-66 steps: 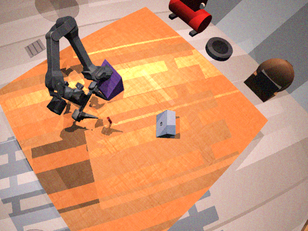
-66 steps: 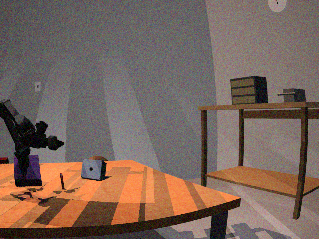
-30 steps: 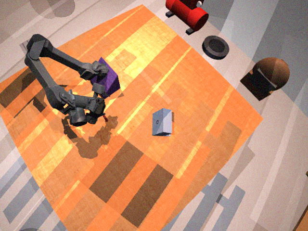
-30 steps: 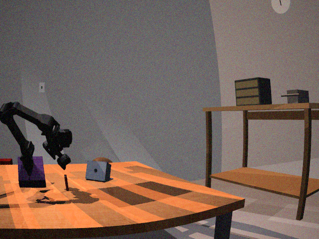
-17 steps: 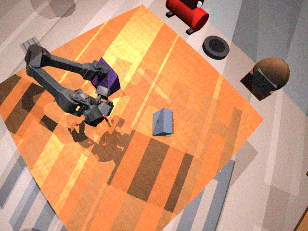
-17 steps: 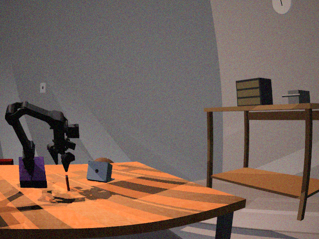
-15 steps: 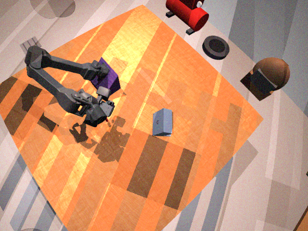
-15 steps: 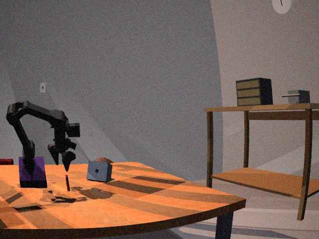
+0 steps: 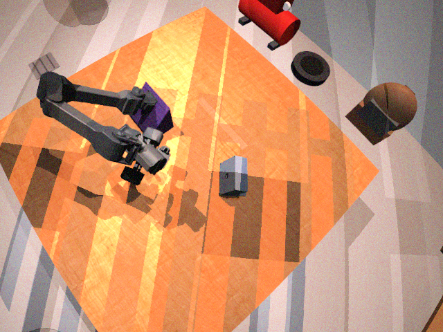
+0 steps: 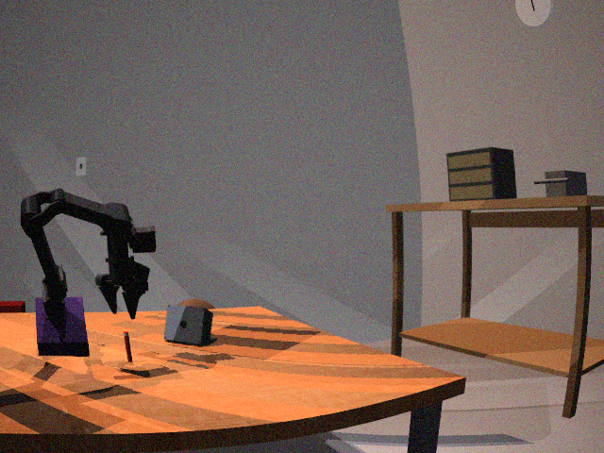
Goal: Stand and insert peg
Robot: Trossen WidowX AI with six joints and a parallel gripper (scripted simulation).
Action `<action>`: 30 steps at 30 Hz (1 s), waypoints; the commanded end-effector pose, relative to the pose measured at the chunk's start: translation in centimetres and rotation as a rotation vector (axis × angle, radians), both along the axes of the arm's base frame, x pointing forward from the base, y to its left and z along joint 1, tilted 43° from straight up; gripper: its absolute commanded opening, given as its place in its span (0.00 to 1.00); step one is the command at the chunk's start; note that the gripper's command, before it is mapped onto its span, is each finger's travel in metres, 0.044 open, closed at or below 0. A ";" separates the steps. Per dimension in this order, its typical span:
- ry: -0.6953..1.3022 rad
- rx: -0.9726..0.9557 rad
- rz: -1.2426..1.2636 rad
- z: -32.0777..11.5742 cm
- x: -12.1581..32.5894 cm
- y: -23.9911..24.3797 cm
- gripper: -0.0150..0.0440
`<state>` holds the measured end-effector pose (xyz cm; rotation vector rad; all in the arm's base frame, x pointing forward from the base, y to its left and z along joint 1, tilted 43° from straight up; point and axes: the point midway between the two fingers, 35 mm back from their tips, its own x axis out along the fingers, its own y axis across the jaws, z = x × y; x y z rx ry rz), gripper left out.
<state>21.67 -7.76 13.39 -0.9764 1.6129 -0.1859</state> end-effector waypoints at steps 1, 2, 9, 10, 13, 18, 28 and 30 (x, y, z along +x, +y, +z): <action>-0.034 -0.004 -0.037 0.0 0.0 -0.1 1.00; -0.052 -0.003 -0.056 0.0 0.0 -0.1 1.00; -0.172 0.003 -0.188 -0.1 0.0 -0.1 1.00; -0.189 0.003 -0.207 -0.1 0.0 -0.2 1.00; -0.240 0.006 -0.264 -0.1 0.0 -0.2 1.00; -0.326 0.010 -0.358 -0.2 0.0 -0.2 1.00; -0.498 0.018 -0.546 -0.3 0.0 -0.4 1.00; -0.533 0.020 -0.584 -0.3 0.0 -0.4 1.00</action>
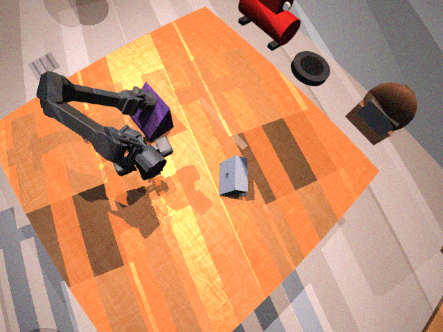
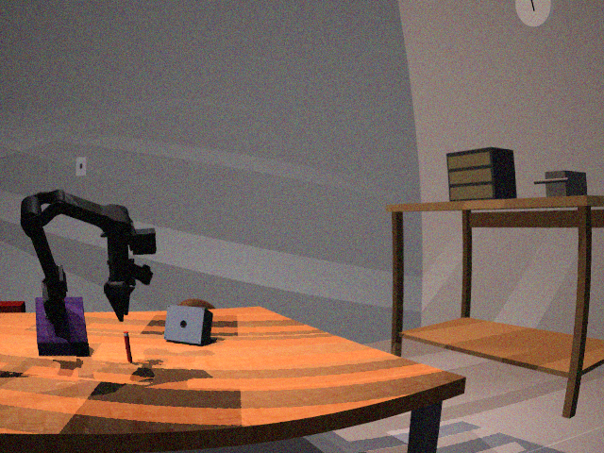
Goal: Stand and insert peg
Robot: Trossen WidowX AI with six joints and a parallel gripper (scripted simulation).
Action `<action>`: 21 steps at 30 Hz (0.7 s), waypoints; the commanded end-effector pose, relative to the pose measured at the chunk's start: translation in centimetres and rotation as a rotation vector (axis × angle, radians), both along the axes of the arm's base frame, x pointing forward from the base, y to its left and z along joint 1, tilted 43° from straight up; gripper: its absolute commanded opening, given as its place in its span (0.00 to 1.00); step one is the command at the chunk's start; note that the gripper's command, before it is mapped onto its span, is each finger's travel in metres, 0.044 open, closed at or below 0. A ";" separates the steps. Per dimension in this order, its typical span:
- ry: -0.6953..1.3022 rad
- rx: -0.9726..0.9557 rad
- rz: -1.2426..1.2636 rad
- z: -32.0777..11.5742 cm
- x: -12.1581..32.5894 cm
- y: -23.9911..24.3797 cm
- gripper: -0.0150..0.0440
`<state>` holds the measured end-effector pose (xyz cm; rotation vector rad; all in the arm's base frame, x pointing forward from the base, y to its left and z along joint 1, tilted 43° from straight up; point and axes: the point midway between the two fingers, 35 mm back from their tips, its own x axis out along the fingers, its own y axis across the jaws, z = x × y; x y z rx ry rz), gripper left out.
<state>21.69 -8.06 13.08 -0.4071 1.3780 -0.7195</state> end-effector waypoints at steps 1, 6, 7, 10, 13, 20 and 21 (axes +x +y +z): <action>-0.059 -0.001 -0.062 0.0 0.0 -0.1 1.00; -0.145 0.003 -0.156 -0.1 0.0 -0.1 1.00; -0.162 0.003 -0.175 -0.1 0.0 -0.1 1.00; -0.213 0.006 -0.231 -0.1 0.0 -0.2 1.00; -0.265 0.008 -0.288 -0.1 0.0 -0.2 1.00; -0.386 0.014 -0.419 -0.2 0.0 -0.3 1.00; -0.403 0.015 -0.438 -0.2 0.0 -0.3 1.00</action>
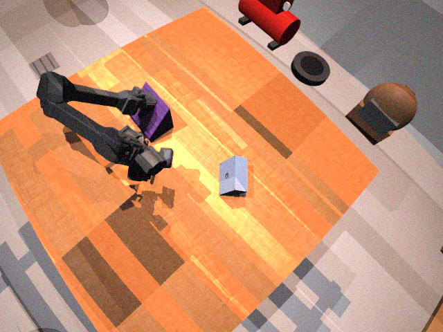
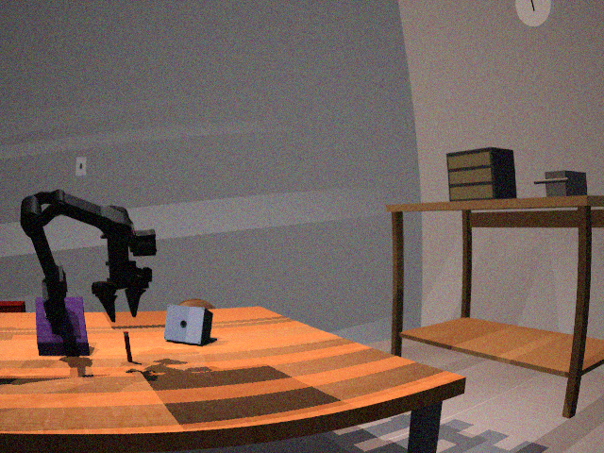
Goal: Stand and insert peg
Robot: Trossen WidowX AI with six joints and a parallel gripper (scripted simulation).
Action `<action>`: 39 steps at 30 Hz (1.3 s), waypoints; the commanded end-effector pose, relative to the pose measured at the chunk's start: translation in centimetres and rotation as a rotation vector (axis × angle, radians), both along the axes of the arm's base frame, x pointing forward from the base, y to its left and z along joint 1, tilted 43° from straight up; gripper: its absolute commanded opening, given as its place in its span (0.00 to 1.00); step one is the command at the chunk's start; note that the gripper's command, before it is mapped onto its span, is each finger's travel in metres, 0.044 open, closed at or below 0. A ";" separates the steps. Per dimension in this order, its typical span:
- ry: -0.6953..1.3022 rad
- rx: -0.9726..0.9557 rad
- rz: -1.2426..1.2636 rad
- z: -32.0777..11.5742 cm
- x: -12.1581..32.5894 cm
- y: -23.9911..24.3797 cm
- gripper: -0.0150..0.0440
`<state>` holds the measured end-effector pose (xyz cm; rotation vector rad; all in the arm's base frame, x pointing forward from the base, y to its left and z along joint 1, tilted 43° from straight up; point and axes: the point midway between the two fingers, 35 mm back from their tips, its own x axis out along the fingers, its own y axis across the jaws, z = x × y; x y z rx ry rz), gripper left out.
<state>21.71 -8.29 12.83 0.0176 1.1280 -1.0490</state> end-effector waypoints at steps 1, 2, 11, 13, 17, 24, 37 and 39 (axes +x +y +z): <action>-0.059 -0.001 -0.062 0.0 0.0 -0.1 1.00; -0.076 -0.001 -0.080 0.0 0.0 -0.1 1.00; -0.231 0.007 -0.250 -0.1 0.0 -0.2 1.00; -0.265 0.008 -0.288 -0.1 0.0 -0.2 1.00; -0.334 0.011 -0.363 -0.2 0.0 -0.3 1.00; -0.454 0.017 -0.495 -0.3 0.0 -0.3 1.00; -0.678 0.028 -0.740 -0.4 0.0 -0.5 1.00; -0.712 0.029 -0.777 -0.4 0.0 -0.5 1.00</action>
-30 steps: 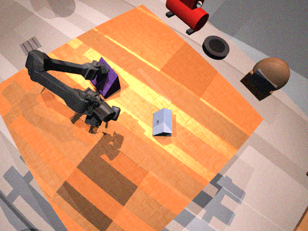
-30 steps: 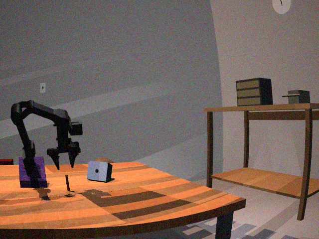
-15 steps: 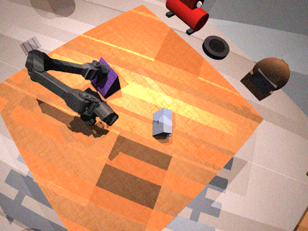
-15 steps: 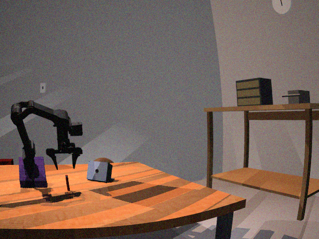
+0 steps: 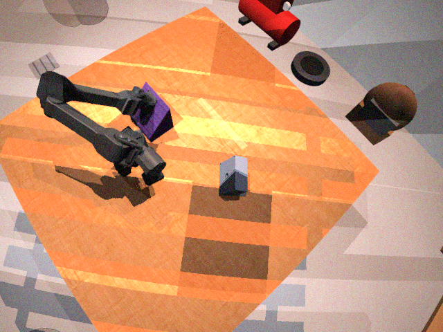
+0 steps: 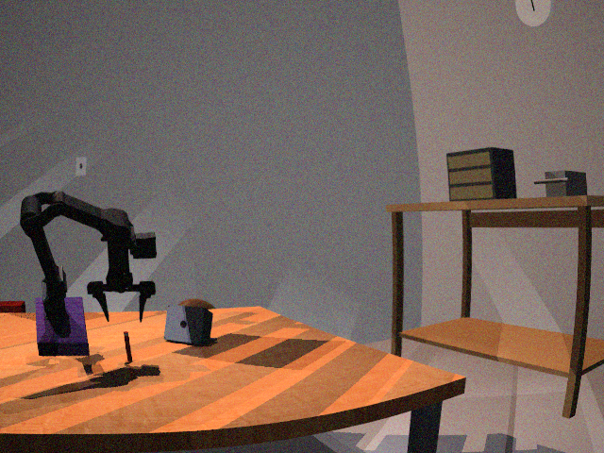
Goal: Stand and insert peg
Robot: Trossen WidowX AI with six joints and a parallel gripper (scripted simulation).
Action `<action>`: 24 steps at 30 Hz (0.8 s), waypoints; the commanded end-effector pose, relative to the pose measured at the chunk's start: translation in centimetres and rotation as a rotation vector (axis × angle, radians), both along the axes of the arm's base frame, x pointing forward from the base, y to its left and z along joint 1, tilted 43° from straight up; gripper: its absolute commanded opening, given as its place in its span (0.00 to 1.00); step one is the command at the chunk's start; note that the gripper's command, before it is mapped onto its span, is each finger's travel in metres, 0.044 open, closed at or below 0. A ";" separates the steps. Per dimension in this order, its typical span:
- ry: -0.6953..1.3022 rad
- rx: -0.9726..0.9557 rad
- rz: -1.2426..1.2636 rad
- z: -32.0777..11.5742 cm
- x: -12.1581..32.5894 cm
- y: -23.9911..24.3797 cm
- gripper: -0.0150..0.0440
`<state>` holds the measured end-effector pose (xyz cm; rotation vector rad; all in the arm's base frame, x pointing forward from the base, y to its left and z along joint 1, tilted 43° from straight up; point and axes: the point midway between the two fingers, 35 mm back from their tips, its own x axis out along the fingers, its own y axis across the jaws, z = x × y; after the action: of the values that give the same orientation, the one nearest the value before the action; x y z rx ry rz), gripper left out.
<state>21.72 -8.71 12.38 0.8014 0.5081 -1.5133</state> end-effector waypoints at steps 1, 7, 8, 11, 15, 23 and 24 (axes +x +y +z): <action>-0.059 -0.001 -0.062 0.0 0.0 -0.1 1.00; -0.162 0.003 -0.175 -0.1 0.0 -0.1 1.00; -0.179 0.004 -0.194 -0.1 0.0 -0.2 1.00; -0.231 0.007 -0.250 -0.1 0.0 -0.2 1.00; -0.300 0.010 -0.325 -0.2 0.0 -0.2 1.00; -0.438 0.016 -0.476 -0.3 0.0 -0.3 1.00; -0.455 0.017 -0.495 -0.3 0.0 -0.3 1.00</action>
<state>21.73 -8.98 12.10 1.2674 0.0295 -1.6888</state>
